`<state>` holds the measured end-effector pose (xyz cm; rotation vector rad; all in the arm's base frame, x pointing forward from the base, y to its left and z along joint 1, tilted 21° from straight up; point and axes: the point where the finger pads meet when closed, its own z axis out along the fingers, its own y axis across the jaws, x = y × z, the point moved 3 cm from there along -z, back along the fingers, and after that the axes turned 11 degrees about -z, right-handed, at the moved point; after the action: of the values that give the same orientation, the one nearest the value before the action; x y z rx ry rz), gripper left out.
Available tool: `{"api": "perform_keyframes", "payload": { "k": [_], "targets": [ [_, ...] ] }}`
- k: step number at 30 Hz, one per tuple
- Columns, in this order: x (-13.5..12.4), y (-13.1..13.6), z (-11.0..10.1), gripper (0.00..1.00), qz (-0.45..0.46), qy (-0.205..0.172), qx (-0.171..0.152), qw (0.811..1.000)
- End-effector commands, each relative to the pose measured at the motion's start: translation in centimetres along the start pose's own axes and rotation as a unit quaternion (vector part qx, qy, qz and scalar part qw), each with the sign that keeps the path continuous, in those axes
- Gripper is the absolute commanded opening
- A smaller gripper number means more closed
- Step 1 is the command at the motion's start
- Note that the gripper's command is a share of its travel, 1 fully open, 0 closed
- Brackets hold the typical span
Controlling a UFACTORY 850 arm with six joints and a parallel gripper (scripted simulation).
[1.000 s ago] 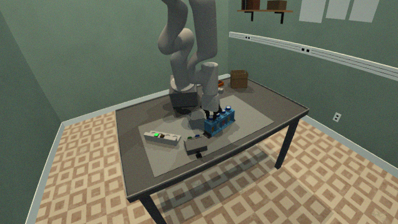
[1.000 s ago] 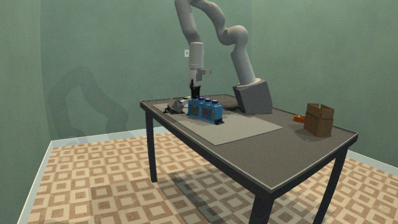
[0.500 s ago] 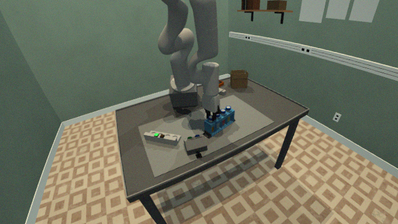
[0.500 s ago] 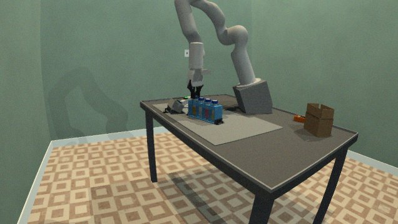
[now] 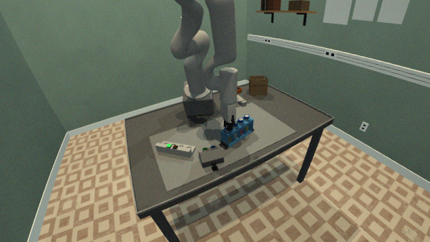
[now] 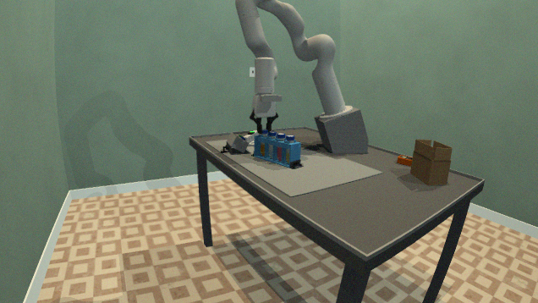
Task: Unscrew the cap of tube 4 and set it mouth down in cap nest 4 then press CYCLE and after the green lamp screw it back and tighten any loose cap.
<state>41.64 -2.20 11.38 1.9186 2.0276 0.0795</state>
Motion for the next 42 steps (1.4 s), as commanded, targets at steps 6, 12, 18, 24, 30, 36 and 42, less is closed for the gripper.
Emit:
{"api": "perform_keyframes", "payload": {
  "k": [6, 12, 18, 24, 30, 36, 42],
  "targets": [
    [-0.02, -0.14, 0.02, 0.46, 0.047, 0.007, -0.015, 0.999],
    [-0.02, -0.14, 0.02, 0.46, 0.047, 0.007, -0.015, 0.999],
    [-0.02, -0.15, -0.02, 0.46, 0.027, 0.007, -0.015, 1.0],
    [-0.03, -0.15, -0.07, 0.46, -0.073, 0.005, -0.016, 0.997],
    [-0.03, -0.15, -0.08, 0.46, -0.172, 0.004, -0.016, 0.985],
    [-0.03, -0.15, -0.07, 0.46, -0.289, 0.002, -0.017, 0.957],
    [-0.03, -0.14, -0.08, 0.46, -0.339, 0.001, -0.017, 0.941]
  ]
}}
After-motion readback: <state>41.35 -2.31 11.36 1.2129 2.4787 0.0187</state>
